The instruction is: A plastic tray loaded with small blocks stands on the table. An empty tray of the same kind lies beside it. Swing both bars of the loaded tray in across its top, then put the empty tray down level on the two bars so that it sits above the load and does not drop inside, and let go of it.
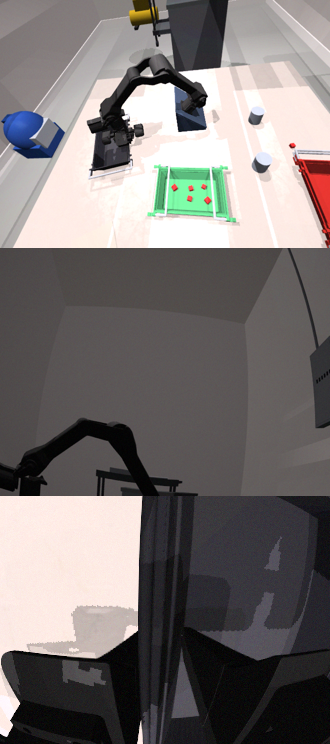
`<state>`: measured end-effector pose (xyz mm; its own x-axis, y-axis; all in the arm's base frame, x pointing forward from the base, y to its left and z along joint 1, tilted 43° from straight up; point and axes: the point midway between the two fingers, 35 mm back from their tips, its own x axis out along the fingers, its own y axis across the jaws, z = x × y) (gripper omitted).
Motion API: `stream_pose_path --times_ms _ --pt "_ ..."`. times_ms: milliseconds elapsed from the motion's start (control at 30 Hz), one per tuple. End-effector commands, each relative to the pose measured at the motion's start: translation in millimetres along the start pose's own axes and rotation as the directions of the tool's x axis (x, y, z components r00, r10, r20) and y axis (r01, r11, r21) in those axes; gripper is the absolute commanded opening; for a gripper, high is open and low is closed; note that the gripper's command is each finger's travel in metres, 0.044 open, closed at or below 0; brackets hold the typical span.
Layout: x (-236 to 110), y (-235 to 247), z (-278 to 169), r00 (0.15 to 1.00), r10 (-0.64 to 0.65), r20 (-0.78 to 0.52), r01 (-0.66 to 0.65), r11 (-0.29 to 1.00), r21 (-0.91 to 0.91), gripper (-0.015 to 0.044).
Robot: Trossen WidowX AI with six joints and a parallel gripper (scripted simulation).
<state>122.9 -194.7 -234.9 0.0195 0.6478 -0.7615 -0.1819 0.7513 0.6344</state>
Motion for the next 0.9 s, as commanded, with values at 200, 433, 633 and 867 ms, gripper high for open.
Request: stream_pose_path --times_ms 200,433,633,867 --pt "0.8 1.6 0.5 1.000 0.007 0.003 -0.007 1.000 0.002 0.0028" --pt "-33.6 -1.2 1.0 1.000 0.006 0.003 -0.006 1.000 0.003 0.0000" --pt "-78.3 0.4 -0.2 1.000 0.006 0.002 -0.006 1.000 0.003 0.0000" --pt "-90.8 -2.9 0.4 1.000 0.006 0.002 -0.006 1.000 0.003 0.0000"
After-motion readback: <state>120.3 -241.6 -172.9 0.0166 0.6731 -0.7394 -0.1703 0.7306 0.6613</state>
